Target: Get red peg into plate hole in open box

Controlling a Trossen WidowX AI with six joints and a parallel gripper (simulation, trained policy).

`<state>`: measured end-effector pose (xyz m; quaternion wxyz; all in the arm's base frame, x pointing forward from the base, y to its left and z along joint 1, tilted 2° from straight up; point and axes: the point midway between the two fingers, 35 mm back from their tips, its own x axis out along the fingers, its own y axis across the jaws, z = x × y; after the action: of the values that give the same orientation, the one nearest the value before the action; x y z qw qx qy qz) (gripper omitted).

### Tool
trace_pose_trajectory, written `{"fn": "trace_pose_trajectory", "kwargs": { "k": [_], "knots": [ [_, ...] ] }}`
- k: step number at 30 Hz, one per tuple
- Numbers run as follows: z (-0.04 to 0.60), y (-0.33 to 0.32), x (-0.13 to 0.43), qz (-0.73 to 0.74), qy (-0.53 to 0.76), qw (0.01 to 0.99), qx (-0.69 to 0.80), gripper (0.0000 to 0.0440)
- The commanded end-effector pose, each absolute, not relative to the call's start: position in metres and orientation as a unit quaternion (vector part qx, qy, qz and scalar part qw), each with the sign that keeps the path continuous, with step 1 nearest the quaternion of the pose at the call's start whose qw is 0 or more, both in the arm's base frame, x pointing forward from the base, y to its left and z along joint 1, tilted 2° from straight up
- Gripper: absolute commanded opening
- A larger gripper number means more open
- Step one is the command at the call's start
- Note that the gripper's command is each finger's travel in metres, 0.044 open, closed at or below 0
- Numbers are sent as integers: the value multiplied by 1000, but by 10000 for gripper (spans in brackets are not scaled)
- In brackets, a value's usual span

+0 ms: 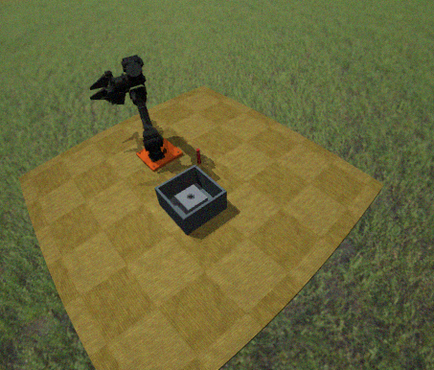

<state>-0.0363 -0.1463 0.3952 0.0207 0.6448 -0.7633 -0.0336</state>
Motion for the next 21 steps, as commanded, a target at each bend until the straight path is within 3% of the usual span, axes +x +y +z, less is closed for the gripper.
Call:
{"fn": "trace_pose_trajectory", "kwargs": {
  "k": [1, 3, 21],
  "knots": [
    [394, -147, -35, -24, -760, 8, 650, 419],
    [391, -147, -31, -4, -752, -18, 659, 440],
    [356, -147, 26, 166, -649, -310, 674, 440]
  ]
}}
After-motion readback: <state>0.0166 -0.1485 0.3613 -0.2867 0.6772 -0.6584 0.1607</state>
